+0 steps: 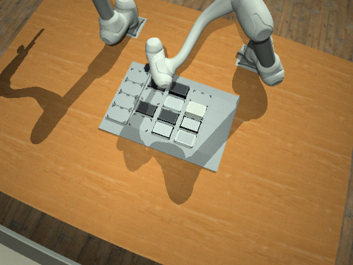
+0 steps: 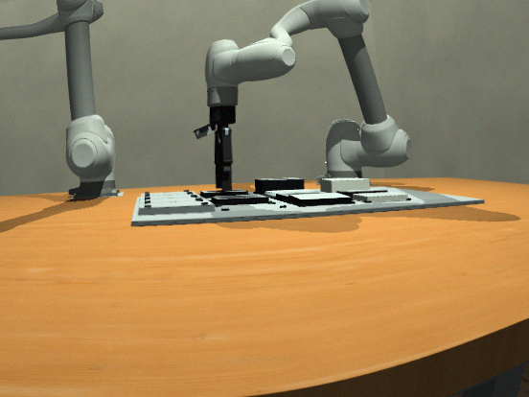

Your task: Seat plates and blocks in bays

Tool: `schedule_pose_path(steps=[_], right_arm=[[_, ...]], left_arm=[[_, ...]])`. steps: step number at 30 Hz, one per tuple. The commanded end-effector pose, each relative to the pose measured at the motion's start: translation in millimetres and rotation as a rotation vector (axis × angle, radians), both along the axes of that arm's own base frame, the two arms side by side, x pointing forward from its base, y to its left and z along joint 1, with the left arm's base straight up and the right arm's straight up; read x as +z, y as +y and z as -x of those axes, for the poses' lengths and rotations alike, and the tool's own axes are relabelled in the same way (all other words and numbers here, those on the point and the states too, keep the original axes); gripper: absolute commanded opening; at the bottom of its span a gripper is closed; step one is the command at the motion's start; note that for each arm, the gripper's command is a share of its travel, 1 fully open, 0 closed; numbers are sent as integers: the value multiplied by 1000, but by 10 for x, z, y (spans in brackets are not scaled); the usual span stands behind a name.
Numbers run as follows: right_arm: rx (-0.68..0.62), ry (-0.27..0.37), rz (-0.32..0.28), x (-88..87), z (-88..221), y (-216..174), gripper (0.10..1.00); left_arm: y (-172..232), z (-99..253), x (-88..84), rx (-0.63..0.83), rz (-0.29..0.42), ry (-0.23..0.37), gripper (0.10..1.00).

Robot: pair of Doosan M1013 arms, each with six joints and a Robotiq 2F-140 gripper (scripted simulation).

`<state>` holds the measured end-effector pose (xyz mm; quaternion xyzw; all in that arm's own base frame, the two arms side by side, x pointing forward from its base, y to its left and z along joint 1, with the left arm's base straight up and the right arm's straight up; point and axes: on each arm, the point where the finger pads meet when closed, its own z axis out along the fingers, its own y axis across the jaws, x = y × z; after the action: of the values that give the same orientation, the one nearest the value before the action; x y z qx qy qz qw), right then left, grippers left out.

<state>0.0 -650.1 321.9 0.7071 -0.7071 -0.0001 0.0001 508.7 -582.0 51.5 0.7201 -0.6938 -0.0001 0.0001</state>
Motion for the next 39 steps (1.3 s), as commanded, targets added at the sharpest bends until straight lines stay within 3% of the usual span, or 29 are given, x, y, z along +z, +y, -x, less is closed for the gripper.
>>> schedule_pose_path(steps=[1,7,20,39], right_arm=[[0,0,1,9,-1,-2,1000],[0,0,1,9,-1,-2,1000],[0,0,1,9,-1,-2,1000],[0,0,1,9,-1,-2,1000]], left_arm=[[-4,-5,-34,0,1,-2,698],[-4,-5,-114,0,1,-2,698],[-4,-5,-113,0,1,-2,698],[-4,-5,-113,0,1,-2,625]])
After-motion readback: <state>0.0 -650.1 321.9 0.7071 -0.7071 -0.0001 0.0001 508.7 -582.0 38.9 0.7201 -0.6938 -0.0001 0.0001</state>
